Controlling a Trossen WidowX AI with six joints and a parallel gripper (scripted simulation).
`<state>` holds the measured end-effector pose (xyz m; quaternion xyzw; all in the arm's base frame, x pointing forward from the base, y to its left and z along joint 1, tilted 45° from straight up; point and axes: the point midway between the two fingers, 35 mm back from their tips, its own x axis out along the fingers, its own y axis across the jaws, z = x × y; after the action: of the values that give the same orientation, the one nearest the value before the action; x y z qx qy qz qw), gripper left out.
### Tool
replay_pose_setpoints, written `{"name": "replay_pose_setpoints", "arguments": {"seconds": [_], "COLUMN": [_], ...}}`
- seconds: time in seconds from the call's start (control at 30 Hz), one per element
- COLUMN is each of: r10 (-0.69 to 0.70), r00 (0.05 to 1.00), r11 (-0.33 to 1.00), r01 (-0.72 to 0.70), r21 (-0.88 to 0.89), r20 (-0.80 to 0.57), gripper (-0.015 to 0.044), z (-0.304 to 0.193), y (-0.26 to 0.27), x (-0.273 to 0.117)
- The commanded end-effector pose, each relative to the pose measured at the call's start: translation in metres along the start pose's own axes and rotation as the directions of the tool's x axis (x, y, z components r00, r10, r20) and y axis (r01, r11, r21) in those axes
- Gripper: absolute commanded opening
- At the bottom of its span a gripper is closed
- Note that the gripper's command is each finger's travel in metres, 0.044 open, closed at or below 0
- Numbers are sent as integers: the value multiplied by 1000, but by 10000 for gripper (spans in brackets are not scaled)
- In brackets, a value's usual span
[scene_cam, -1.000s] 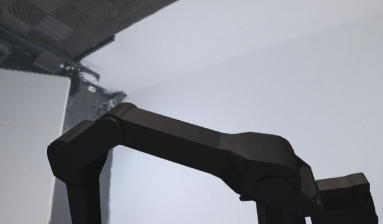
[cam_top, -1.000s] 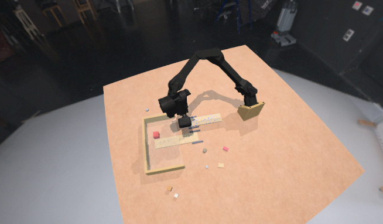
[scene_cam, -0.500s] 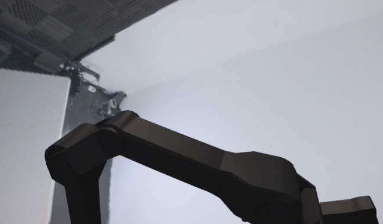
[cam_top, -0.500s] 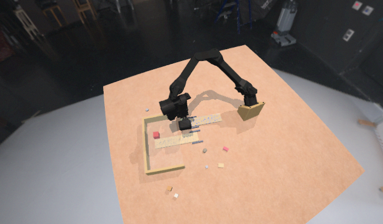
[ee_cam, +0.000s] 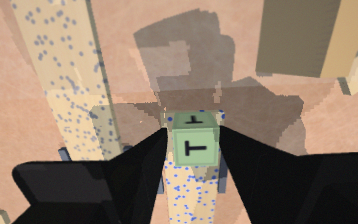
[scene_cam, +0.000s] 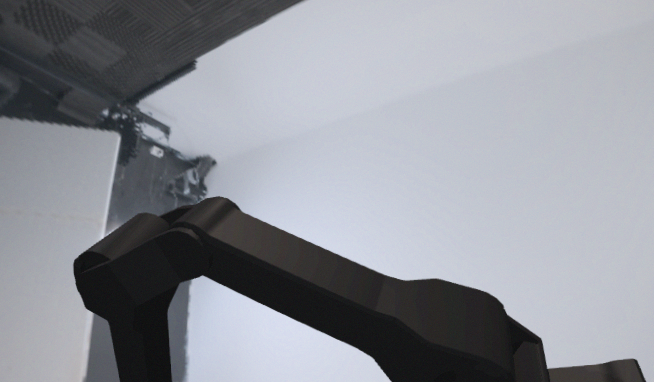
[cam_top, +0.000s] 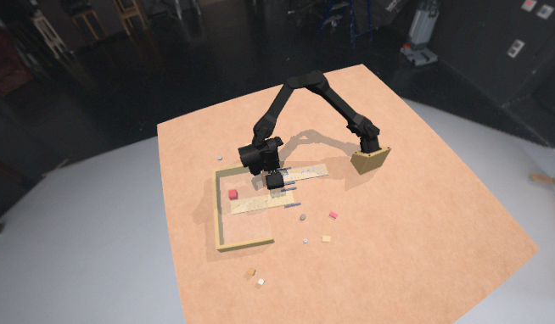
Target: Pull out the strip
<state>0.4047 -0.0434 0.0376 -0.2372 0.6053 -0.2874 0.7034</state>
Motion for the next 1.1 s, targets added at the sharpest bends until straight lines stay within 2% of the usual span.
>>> {"name": "replay_pose_setpoints", "arguments": {"seconds": [0.0, 0.2, 0.33, 0.73, 1.07], "r10": [0, 0, 1, -2, -2], "r00": [1000, 1000, 1000, 1000, 1000], "r11": [1000, 1000, 1000, 1000, 1000], "r01": [0, 0, -1, 2, 2], "r21": [0, 0, 0, -4, -5], "r20": [0, 0, 0, -4, -5], "gripper": [138, 98, 0, 0, 0], "z": [0, 0, -3, -57, -77], "y": [0, 0, 0, 3, 4], "x": [0, 0, -3, -41, -43]}}
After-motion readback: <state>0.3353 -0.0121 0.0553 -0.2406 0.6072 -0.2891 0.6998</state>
